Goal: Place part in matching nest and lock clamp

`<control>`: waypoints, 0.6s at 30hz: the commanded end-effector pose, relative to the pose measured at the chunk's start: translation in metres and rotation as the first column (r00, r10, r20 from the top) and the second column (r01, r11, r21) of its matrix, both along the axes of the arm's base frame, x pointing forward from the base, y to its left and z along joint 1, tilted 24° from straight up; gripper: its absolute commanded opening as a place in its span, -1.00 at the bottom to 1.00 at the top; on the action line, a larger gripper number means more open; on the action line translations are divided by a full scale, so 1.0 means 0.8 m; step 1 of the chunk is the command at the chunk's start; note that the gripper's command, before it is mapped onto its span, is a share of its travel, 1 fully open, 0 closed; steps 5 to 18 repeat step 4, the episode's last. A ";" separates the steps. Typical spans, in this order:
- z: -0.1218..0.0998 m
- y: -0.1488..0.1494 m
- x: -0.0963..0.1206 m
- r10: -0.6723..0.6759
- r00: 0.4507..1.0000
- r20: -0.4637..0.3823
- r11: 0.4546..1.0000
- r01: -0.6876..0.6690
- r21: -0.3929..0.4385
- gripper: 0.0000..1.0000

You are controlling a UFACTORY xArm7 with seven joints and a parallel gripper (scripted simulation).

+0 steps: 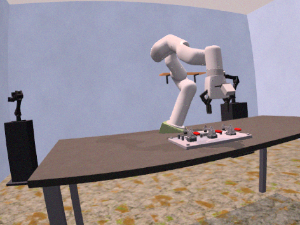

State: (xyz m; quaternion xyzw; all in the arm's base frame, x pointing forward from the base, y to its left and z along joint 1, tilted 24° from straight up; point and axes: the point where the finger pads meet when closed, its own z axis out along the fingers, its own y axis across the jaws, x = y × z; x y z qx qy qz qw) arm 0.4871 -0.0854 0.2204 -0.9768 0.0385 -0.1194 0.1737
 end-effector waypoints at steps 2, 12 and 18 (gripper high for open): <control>0.002 -0.001 0.001 -0.002 1.000 0.003 1.000 0.002 -0.001 1.00; 0.002 -0.001 0.001 -0.002 1.000 0.003 1.000 0.002 -0.001 1.00; 0.002 -0.001 0.001 -0.002 1.000 0.003 1.000 0.002 -0.001 1.00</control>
